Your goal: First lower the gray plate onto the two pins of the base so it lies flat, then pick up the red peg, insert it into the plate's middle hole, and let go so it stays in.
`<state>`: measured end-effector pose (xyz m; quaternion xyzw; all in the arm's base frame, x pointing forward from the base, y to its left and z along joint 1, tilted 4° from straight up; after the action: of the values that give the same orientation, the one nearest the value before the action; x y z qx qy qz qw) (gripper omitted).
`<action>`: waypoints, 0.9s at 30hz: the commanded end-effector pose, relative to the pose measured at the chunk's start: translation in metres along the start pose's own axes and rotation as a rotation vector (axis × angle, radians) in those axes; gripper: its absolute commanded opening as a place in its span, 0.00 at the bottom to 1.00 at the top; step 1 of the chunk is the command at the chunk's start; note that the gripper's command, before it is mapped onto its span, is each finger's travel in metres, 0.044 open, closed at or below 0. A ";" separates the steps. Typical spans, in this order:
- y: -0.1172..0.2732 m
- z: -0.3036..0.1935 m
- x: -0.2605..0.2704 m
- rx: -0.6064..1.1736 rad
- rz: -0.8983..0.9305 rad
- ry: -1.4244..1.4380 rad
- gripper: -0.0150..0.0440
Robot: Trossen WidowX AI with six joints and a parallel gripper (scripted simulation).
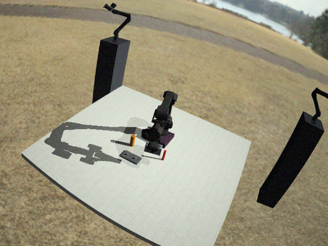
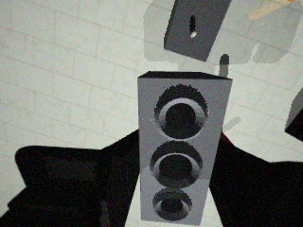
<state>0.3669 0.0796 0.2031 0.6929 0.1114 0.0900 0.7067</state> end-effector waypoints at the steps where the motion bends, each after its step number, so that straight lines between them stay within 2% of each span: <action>1: -0.005 0.011 -0.001 -0.004 0.000 -0.025 0.25; 27: -0.049 0.083 -0.019 -0.011 0.000 -0.175 0.25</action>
<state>0.3717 0.0020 0.1607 0.6957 0.0539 0.0334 0.7155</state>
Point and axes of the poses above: the point midway between the two fingers, 35 mm back from their tips, its own y axis back along the fingers, its own x axis across the jaws, z = x × y, the point moved 7 cm from there along y, back along the fingers
